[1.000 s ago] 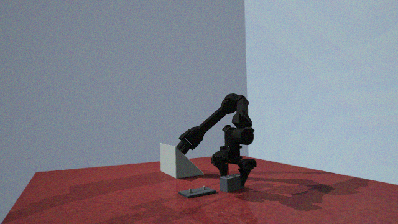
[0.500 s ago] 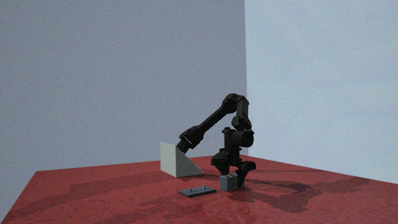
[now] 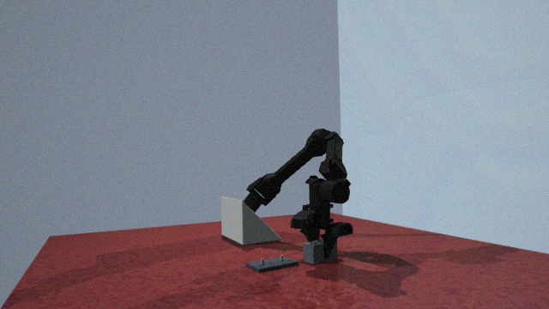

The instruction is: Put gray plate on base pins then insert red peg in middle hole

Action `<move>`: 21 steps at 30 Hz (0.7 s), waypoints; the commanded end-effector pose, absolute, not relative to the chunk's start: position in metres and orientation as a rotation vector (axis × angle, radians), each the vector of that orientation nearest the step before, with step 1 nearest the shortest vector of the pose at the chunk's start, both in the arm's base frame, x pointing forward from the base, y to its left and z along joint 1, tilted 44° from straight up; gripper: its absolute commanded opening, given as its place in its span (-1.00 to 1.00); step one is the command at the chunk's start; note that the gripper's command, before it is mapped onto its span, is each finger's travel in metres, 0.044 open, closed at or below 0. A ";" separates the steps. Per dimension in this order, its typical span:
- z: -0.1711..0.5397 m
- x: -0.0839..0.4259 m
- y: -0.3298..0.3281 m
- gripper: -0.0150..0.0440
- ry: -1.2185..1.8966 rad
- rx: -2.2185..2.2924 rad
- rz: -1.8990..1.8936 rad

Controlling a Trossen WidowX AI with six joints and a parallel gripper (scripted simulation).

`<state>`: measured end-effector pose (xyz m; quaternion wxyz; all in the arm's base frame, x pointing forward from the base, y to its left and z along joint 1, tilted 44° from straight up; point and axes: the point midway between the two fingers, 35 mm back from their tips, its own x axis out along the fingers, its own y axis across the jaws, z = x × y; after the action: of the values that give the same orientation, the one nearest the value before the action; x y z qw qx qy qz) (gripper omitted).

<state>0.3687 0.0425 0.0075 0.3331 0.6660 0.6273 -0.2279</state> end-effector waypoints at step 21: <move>0.033 0.370 0.011 -0.49 1.631 1.739 -0.610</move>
<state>0.3676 0.0211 0.0239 0.3265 0.6662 0.6282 -0.2344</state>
